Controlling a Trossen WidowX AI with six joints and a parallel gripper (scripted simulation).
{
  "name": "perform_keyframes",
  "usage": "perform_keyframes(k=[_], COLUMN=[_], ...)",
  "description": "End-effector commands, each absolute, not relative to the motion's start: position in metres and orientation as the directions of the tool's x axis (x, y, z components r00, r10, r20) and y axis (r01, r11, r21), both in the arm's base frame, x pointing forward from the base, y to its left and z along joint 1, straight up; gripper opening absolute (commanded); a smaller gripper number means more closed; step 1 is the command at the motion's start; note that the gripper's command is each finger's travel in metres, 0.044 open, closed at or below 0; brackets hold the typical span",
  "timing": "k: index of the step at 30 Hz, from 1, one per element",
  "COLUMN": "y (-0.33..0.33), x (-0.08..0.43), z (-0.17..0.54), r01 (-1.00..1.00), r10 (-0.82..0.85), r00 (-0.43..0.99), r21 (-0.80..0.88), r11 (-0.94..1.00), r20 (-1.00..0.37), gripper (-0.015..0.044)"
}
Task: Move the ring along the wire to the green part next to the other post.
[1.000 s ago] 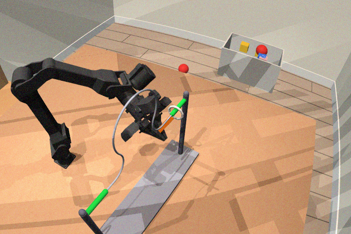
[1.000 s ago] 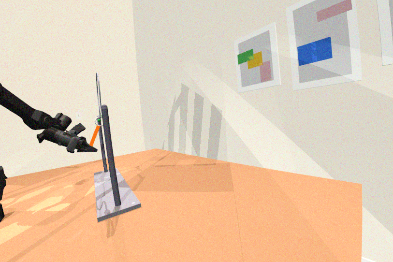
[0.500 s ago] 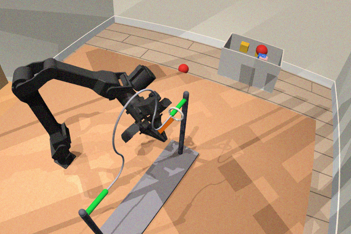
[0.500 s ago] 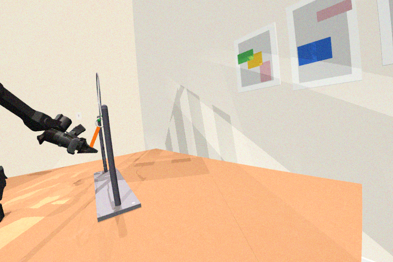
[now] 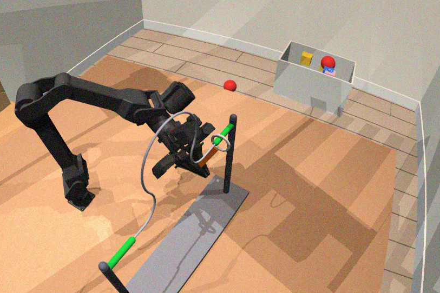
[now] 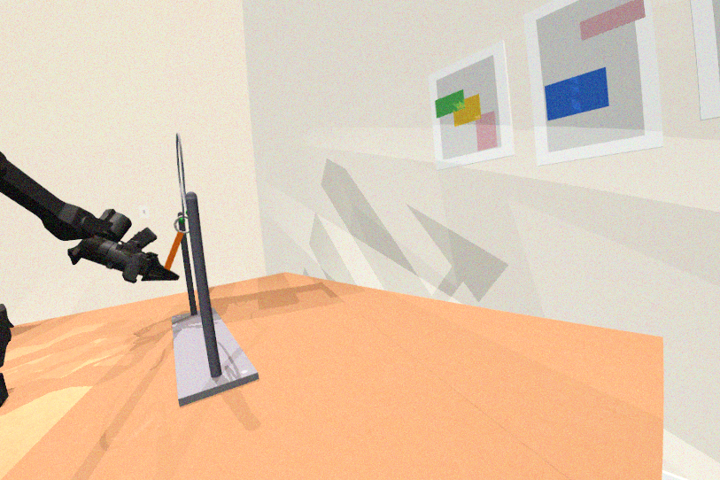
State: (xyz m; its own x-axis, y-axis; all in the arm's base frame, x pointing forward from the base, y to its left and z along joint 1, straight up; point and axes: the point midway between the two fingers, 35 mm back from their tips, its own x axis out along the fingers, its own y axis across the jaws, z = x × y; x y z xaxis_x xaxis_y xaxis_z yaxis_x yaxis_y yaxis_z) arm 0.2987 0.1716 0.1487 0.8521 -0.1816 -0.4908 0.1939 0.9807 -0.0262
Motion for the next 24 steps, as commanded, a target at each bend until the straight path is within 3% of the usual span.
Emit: perform_keyframes(k=[1, 6, 24], y=[0.172, 0.172, 0.180], x=[0.299, 0.297, 0.256], z=[0.149, 0.150, 0.171], r01=[0.194, 0.194, 0.198], r10=[-0.182, -0.182, -0.185], r00=[0.852, 0.852, 0.850], r21=[-0.026, -0.026, -0.025], r11=[0.981, 0.981, 0.980], r20=[-0.491, -0.492, -0.494], gripper=[0.0034, 0.0160, 0.0160])
